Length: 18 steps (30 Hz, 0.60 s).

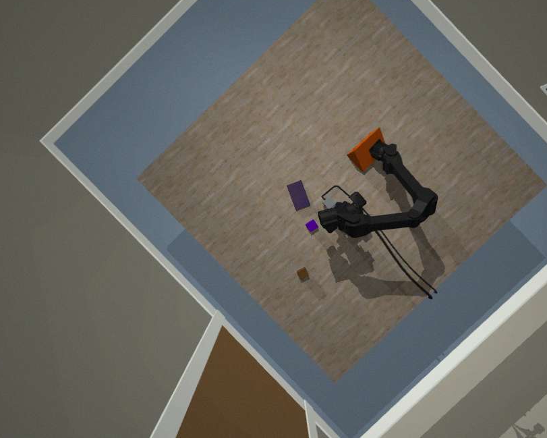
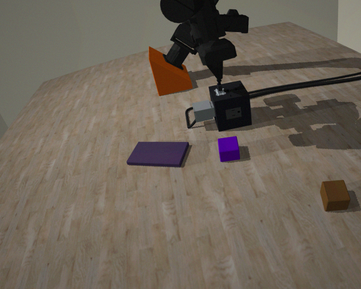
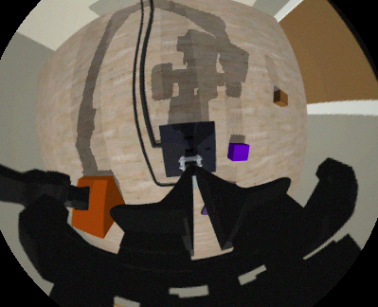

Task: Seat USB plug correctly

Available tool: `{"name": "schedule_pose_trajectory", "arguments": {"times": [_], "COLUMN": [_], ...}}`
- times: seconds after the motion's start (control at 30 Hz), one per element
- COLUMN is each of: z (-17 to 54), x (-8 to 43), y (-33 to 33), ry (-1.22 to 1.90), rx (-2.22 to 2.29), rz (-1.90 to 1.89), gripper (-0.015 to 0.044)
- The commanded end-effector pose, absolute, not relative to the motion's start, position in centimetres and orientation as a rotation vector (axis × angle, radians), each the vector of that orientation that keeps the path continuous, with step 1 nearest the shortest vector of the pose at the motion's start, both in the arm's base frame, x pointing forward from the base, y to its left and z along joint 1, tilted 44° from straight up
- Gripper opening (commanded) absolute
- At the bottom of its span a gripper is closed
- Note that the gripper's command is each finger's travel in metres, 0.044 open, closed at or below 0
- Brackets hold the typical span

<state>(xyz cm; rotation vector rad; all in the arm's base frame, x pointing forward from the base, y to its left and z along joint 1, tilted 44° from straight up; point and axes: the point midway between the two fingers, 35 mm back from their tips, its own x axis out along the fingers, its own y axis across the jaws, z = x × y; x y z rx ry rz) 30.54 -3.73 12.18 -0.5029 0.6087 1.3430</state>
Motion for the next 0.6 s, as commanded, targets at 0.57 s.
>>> {"name": "schedule_pose_trajectory", "arguments": {"times": [0.57], "z": [12.03], "x": [30.62], "y": [-3.54], "ry": [0.608], "rx": [-0.499], "rz": [1.339], "gripper": [0.0]}}
